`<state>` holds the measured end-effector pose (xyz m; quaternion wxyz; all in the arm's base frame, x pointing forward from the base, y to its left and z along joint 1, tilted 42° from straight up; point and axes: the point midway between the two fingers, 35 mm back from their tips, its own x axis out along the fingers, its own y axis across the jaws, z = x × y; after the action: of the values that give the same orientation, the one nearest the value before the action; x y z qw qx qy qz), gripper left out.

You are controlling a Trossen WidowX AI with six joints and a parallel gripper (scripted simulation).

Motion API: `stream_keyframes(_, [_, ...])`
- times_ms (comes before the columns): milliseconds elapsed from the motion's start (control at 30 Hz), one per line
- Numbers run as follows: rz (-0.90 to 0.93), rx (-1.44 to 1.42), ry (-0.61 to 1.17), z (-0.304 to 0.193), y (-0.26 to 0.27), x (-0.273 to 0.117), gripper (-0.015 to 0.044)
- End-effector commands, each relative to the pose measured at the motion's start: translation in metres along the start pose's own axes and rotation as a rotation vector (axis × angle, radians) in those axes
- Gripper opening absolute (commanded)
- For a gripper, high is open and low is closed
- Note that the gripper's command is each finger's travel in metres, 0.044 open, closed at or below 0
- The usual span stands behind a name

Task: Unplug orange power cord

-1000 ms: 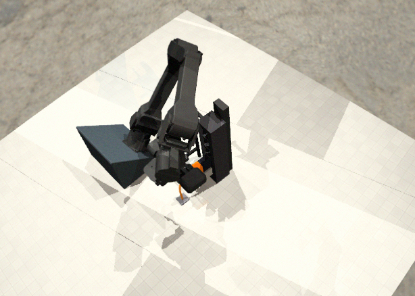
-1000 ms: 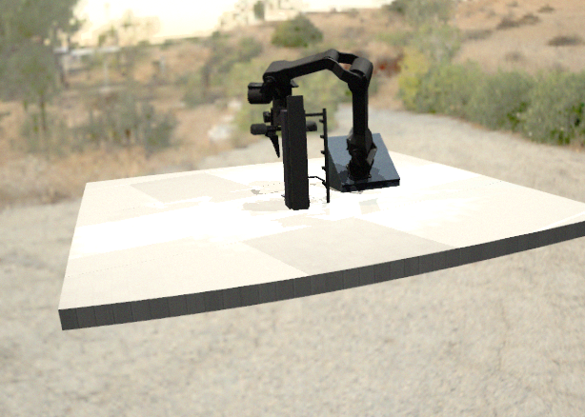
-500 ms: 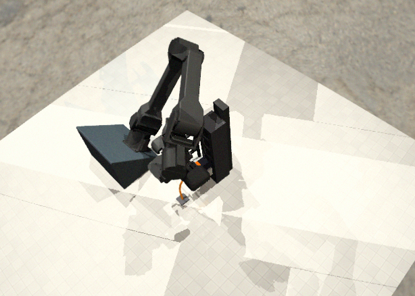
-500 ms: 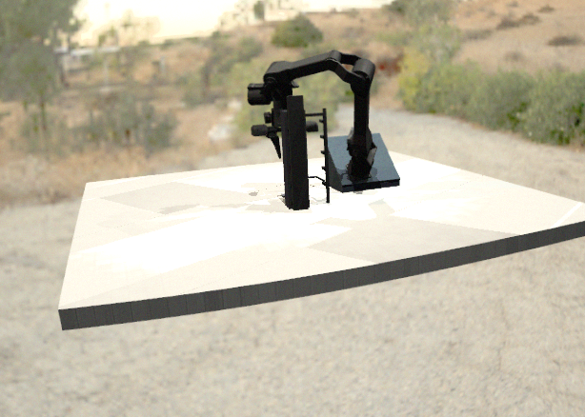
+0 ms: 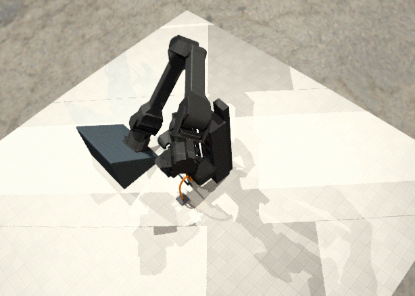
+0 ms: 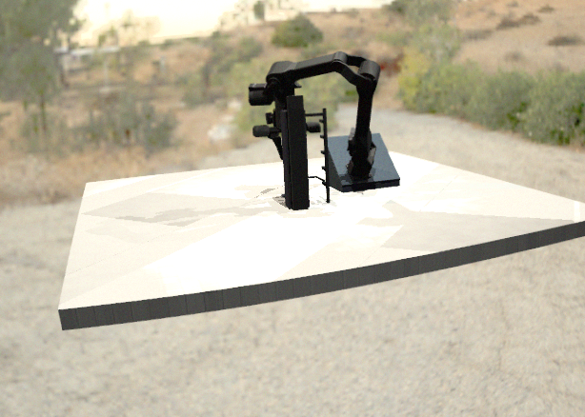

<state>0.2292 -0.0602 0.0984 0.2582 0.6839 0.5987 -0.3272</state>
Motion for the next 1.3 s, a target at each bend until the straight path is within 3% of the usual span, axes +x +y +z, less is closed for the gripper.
stream_keyframes(0, [0.003, 0.004, 0.005, -0.004, 0.000, 0.000, 0.0160])
stream_keyframes(433, [0.003, 0.004, 0.006, -0.004, 0.000, 0.012, 0.0160])
stream_keyframes(567, [0.001, 0.000, 0.000, -0.003, 0.000, 0.010, 0.0055])
stream_keyframes(833, [0.001, 0.000, 0.000, -0.003, 0.000, 0.010, 0.0002])
stream_keyframes(1267, [0.002, 0.001, -0.002, 0.014, 0.002, 0.009, 0.0000])
